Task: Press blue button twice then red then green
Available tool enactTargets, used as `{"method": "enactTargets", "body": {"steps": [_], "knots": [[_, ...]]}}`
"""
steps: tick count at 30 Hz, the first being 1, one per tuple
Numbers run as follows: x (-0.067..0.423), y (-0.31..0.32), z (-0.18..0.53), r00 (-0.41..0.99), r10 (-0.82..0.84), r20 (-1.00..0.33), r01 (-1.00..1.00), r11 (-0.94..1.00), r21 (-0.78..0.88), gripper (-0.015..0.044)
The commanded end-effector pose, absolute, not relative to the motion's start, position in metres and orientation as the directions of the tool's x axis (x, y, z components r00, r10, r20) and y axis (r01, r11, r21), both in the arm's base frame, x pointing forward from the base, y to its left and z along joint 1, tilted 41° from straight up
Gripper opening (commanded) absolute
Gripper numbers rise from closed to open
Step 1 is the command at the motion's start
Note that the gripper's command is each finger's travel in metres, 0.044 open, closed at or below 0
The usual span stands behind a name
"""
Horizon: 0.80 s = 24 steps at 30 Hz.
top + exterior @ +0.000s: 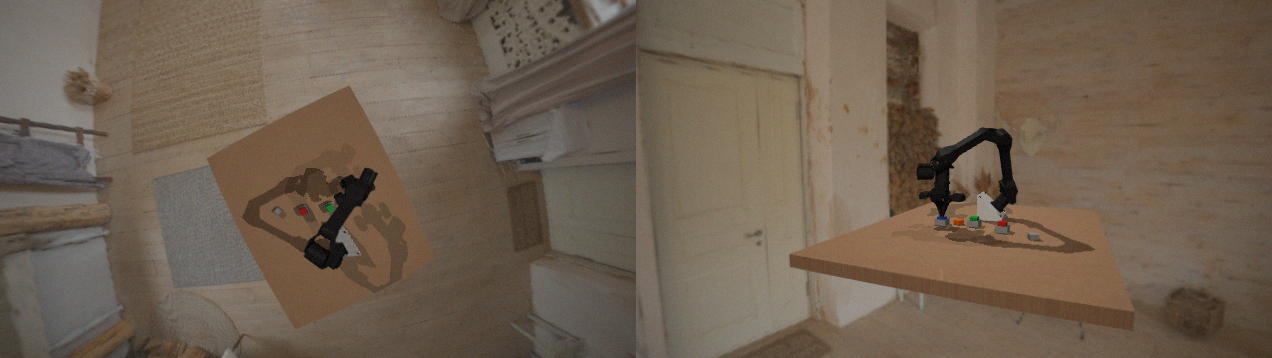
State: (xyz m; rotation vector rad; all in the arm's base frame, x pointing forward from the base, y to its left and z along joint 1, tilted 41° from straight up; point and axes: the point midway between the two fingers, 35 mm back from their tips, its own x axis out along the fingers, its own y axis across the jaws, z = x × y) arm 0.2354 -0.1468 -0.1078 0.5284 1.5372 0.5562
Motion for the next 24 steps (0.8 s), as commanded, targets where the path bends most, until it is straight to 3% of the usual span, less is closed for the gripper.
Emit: {"method": "enactTargets", "body": {"steps": [1,18,24], "knots": [[0.236,-0.154,-0.1,-0.038,0.636,-0.771,-0.003,0.771,0.637,0.002],[0.239,-0.207,-0.035,-0.037,0.636,-0.771,0.001,0.771,0.637,0.002],[0.268,-0.149,0.025,-0.035,0.625,-0.78,0.006,0.78,0.625,0.002]]}}
